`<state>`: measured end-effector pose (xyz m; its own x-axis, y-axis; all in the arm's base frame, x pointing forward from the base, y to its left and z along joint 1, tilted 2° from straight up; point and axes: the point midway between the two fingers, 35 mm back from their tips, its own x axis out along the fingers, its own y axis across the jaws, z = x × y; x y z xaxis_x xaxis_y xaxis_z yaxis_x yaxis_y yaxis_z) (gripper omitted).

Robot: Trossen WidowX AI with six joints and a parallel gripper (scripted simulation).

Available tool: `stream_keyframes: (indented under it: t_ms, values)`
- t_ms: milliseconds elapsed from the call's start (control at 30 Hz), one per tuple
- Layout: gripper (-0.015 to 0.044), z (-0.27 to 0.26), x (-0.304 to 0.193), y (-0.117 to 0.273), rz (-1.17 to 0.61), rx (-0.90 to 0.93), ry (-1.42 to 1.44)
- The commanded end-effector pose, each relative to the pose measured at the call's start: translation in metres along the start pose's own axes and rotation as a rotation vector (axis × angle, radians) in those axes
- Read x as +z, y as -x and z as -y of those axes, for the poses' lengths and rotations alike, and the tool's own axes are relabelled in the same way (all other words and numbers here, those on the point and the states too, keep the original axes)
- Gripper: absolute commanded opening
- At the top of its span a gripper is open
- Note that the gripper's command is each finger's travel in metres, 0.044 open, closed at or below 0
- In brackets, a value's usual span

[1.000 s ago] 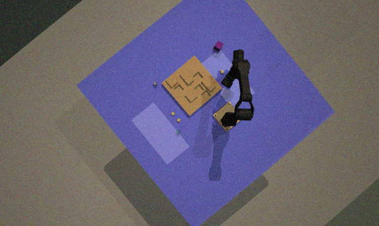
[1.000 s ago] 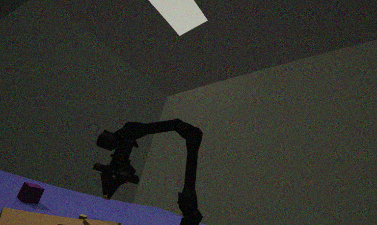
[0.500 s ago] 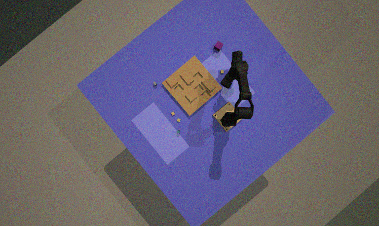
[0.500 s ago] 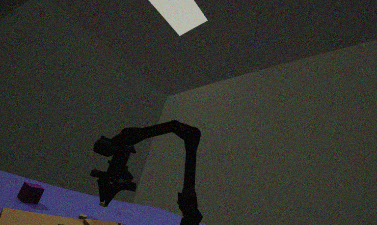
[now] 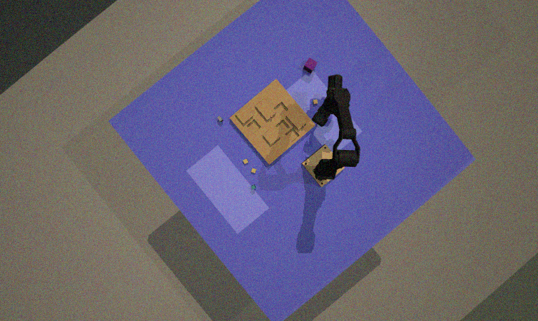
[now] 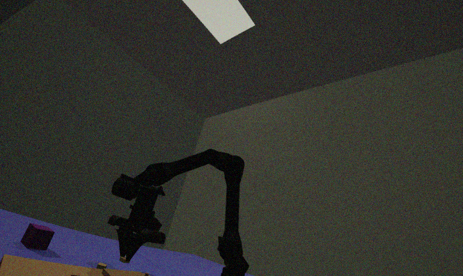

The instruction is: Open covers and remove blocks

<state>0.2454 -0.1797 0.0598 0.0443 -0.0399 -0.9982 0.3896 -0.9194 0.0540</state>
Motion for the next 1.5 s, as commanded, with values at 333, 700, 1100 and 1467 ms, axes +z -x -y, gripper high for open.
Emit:
stream_keyframes:
  t_ms: [333,700,1100,1467]
  values:
    - [0.008,0.005,0.002,-0.024,-0.002,-0.007,0.005]
    - [0.0264,0.004,0.002,-0.023,0.001,-0.002,0.0]
    - [0.044,0.002,0.001,-0.006,0.0,-0.003,0.001]
    - [0.044,0.002,0.001,0.029,-0.001,-0.006,0.003]
